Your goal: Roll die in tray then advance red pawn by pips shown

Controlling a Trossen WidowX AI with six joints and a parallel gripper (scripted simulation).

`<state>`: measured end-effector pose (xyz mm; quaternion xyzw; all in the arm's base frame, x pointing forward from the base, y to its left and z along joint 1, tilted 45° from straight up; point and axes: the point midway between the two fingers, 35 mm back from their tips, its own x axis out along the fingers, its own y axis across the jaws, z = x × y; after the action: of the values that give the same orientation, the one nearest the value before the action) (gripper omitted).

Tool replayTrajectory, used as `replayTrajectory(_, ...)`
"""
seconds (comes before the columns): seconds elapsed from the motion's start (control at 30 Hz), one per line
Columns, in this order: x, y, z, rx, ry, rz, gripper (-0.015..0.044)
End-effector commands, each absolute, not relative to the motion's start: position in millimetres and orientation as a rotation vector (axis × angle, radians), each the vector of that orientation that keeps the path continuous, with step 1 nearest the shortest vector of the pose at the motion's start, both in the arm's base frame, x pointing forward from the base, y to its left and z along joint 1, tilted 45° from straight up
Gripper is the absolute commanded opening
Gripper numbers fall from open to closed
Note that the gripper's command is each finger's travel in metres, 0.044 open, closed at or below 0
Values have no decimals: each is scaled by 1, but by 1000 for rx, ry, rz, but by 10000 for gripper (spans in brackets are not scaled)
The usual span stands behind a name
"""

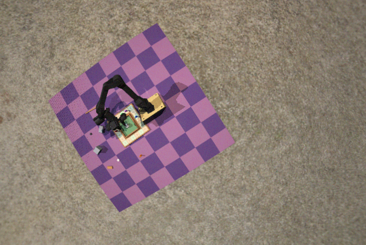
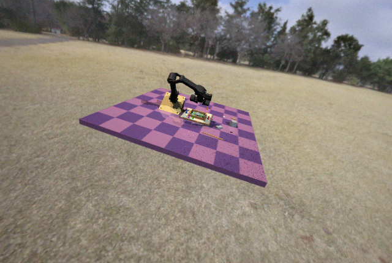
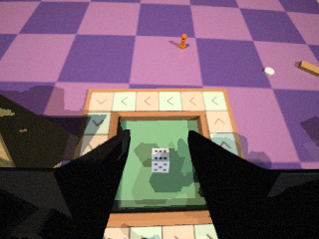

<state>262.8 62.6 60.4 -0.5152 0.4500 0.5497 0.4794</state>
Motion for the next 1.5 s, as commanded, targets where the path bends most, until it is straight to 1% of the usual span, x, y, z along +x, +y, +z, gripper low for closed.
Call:
replayTrajectory(0.0,262,83,82,-1263,1074,1336,341)
replayTrajectory(0.13,262,83,80,-1271,1092,1330,440)
replayTrajectory(0.23,259,74,57,-1404,1332,1224,440)
replayTrajectory(0.37,262,65,34,-1745,1599,916,440)
replayTrajectory(0.47,266,66,31,-1892,1629,775,440)
replayTrajectory(0.6,266,66,31,-1892,1629,775,440)
replayTrajectory(0.63,261,67,29,-1825,1621,866,440)
replayTrajectory(0.67,261,67,29,-1825,1621,866,440)
replayTrajectory(0.77,269,68,29,-1706,1640,718,361)
replayTrajectory(0.97,310,65,28,-1230,1623,131,204)
replayTrajectory(1.13,346,59,29,-841,1498,-315,200)
replayTrajectory(1.3,379,49,29,-456,1300,-688,200)
replayTrajectory(1.47,384,48,28,-404,1269,-734,200)
